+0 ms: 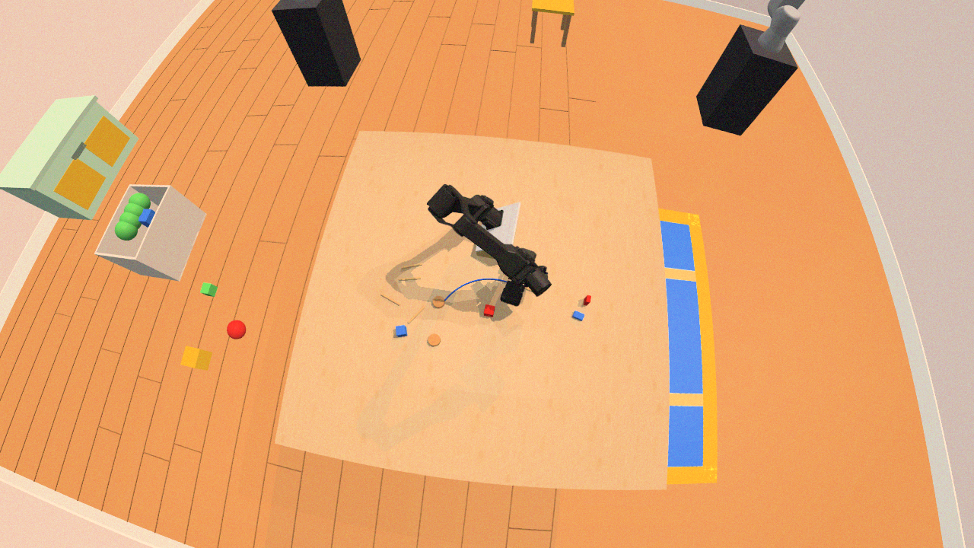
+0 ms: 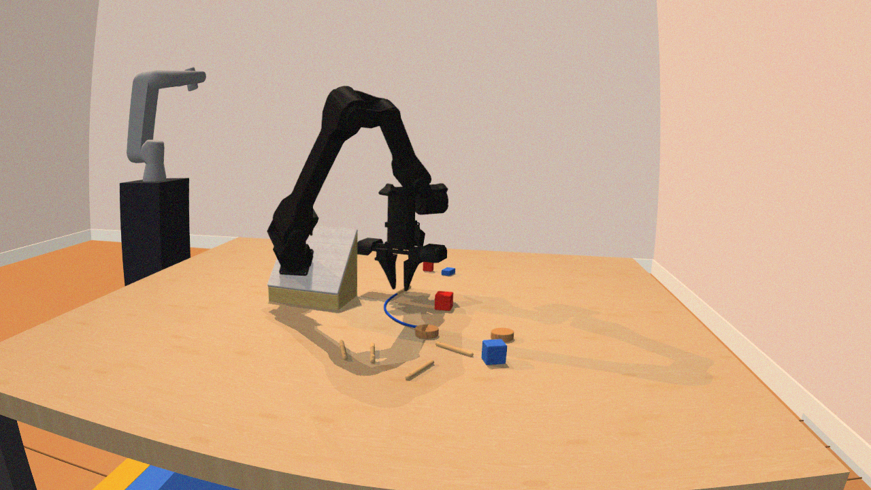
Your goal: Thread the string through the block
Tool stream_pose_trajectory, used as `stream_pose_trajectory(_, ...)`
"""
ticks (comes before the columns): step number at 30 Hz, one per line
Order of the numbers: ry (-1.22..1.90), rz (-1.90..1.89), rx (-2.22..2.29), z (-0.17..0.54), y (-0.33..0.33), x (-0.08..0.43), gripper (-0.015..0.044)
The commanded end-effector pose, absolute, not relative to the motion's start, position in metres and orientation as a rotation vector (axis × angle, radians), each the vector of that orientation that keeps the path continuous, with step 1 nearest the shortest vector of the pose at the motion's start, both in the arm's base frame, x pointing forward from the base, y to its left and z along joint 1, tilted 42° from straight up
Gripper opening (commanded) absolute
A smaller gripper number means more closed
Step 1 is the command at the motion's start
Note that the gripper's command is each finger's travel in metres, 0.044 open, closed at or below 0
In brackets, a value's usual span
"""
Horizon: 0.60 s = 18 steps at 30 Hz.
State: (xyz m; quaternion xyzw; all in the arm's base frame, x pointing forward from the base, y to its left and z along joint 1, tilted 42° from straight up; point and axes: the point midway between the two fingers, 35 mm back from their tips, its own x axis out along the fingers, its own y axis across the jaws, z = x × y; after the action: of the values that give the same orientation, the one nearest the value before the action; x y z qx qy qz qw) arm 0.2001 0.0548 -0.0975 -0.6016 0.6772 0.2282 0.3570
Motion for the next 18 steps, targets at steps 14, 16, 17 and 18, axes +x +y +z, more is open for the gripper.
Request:
stream_pose_trajectory(14, 1.756, 0.589, -1.554, -0.1031, 0.0481, 0.1977, 0.0017)
stream_pose_trajectory(16, 1.756, 0.589, -1.554, -0.1031, 0.0481, 0.1977, 0.0000)
stream_pose_trajectory(17, 1.756, 0.589, -1.554, -0.1031, 0.0481, 0.1977, 0.0000)
stream_pose_trajectory(18, 1.756, 0.589, -1.554, -0.1031, 0.0481, 0.1977, 0.0000)
